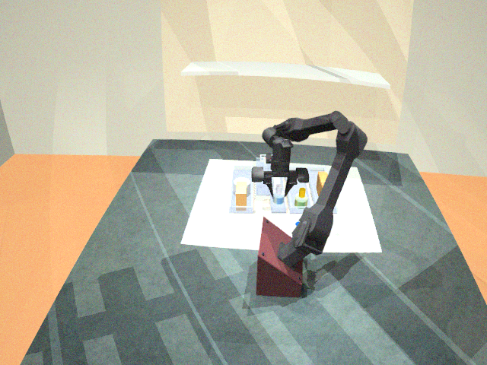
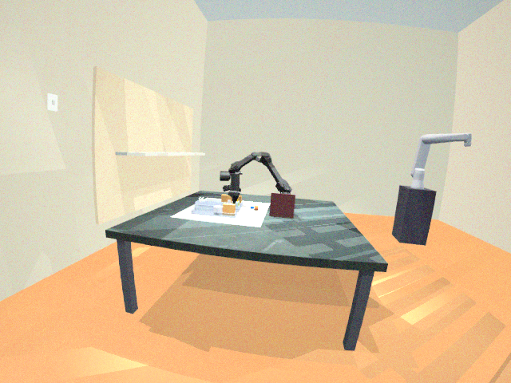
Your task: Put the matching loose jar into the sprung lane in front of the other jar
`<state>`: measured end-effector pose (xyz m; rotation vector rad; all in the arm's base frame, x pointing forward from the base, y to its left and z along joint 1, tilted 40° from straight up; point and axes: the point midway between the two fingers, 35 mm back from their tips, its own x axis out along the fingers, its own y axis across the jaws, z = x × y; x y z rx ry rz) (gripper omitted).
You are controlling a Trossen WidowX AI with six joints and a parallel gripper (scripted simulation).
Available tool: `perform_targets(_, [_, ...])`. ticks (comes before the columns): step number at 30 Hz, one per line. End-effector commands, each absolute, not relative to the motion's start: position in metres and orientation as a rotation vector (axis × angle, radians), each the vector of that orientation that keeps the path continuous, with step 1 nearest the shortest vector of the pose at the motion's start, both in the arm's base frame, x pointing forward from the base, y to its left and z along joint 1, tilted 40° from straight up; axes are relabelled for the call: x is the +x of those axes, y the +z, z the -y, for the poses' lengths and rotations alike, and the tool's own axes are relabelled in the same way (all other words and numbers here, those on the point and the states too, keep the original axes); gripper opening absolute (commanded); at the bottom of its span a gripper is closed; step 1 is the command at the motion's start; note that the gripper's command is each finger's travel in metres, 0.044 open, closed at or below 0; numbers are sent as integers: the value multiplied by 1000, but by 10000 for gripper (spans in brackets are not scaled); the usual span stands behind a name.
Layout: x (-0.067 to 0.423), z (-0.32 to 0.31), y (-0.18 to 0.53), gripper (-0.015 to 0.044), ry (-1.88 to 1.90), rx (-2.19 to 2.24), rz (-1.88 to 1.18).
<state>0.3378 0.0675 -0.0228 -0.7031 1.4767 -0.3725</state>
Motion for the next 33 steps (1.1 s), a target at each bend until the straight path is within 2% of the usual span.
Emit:
perform_targets(1, [342,-65,-25,0,-379,-702,-1461])
perform_targets(33, [342,-56,-32,0,-380,-703,-1461])
